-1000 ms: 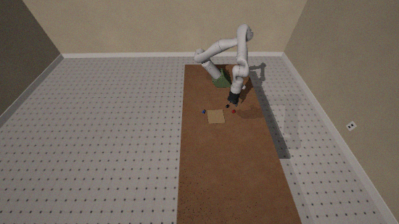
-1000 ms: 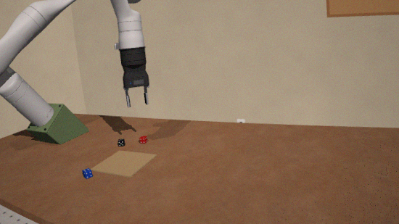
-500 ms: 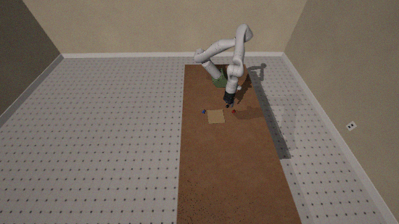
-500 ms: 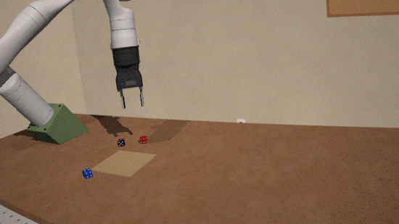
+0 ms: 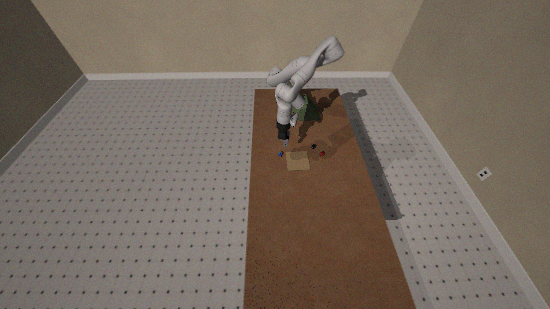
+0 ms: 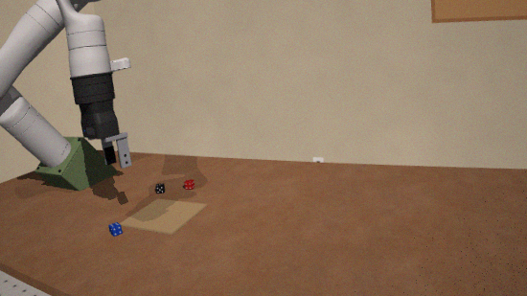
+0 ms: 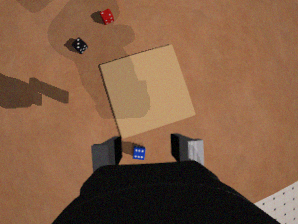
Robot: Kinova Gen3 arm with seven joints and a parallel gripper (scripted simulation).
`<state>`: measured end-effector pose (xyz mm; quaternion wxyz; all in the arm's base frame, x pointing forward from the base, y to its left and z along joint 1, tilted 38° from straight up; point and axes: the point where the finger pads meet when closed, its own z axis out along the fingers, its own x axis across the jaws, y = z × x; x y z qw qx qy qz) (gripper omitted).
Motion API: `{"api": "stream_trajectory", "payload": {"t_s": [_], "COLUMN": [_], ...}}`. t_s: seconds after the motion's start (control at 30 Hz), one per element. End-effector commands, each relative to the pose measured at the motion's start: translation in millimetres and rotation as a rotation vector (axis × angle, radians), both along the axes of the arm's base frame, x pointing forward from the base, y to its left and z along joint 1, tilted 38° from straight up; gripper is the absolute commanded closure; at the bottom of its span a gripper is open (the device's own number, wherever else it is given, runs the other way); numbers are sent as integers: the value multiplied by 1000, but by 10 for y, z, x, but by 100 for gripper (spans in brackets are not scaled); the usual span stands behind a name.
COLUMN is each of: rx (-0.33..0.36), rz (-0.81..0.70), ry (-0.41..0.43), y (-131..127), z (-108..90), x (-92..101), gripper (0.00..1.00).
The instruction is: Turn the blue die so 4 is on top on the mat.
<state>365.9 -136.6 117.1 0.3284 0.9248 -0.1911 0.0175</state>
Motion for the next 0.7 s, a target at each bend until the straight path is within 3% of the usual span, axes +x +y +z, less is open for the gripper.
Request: {"api": "stream_trajectory", "payload": {"t_s": [0.0, 0.13, 0.67], "rx": [5, -1, -2], "rz": [-84, -137, -138], "ry": [-47, -89, -90], "y": [-155, -237, -239], "z": [72, 134, 135], "x": [-150, -220, -222], "gripper": [0, 0, 0]}}
